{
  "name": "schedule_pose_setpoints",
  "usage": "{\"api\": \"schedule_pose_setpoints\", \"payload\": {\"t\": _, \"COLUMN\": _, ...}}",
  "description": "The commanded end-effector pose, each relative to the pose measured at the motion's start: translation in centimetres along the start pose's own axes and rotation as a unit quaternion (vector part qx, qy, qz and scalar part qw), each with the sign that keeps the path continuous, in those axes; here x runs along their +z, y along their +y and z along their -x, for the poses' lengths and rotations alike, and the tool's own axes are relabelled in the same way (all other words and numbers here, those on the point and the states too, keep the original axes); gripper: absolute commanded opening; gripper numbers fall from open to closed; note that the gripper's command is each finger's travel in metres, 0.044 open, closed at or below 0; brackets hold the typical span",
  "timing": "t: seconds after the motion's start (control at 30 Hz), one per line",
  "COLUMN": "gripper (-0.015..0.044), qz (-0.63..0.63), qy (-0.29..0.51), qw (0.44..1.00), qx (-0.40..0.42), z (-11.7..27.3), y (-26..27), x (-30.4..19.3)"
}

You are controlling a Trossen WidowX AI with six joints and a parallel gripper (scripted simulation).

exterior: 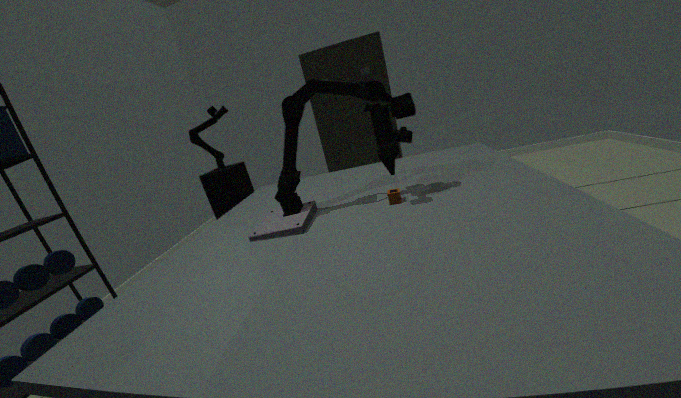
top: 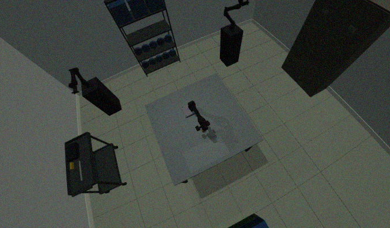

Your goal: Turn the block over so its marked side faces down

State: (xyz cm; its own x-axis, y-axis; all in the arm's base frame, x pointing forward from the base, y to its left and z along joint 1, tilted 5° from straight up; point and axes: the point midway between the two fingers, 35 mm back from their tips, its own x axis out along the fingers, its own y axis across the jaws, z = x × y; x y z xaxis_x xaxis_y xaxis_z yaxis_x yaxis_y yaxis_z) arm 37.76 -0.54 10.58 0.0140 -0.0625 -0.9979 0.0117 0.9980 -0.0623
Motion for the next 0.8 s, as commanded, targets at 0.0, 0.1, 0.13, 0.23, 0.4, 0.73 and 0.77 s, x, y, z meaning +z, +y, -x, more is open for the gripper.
{"api": "schedule_pose_setpoints", "payload": {"t": 0.0, "gripper": 0.0440, "qz": -0.010, "qy": 0.013, "qw": 1.000, "qx": 0.000, "z": -0.3, "y": -0.1, "x": -0.5}}
{"api": "schedule_pose_setpoints", "payload": {"t": 0.1, "gripper": 0.0440, "qz": -0.010, "qy": 0.013, "qw": 1.000, "qx": -0.001, "z": -2.0, "y": -0.1, "x": -0.5}}
{"api": "schedule_pose_setpoints", "payload": {"t": 0.13, "gripper": 0.0440, "qz": -0.010, "qy": 0.013, "qw": 1.000, "qx": -0.001, "z": -3.0, "y": -0.1, "x": -0.5}}
{"api": "schedule_pose_setpoints", "payload": {"t": 0.23, "gripper": 0.0440, "qz": -0.010, "qy": 0.013, "qw": 1.000, "qx": -0.001, "z": -3.8, "y": -0.1, "x": -0.6}}
{"api": "schedule_pose_setpoints", "payload": {"t": 0.4, "gripper": 0.0440, "qz": -0.010, "qy": 0.013, "qw": 1.000, "qx": -0.001, "z": -4.5, "y": -0.2, "x": -0.8}}
{"api": "schedule_pose_setpoints", "payload": {"t": 0.73, "gripper": 0.0440, "qz": -0.010, "qy": 0.013, "qw": 1.000, "qx": 0.000, "z": -6.0, "y": -0.3, "x": -1.0}}
{"api": "schedule_pose_setpoints", "payload": {"t": 0.77, "gripper": 0.0440, "qz": -0.009, "qy": 0.013, "qw": 1.000, "qx": 0.000, "z": -6.2, "y": -0.3, "x": -1.0}}
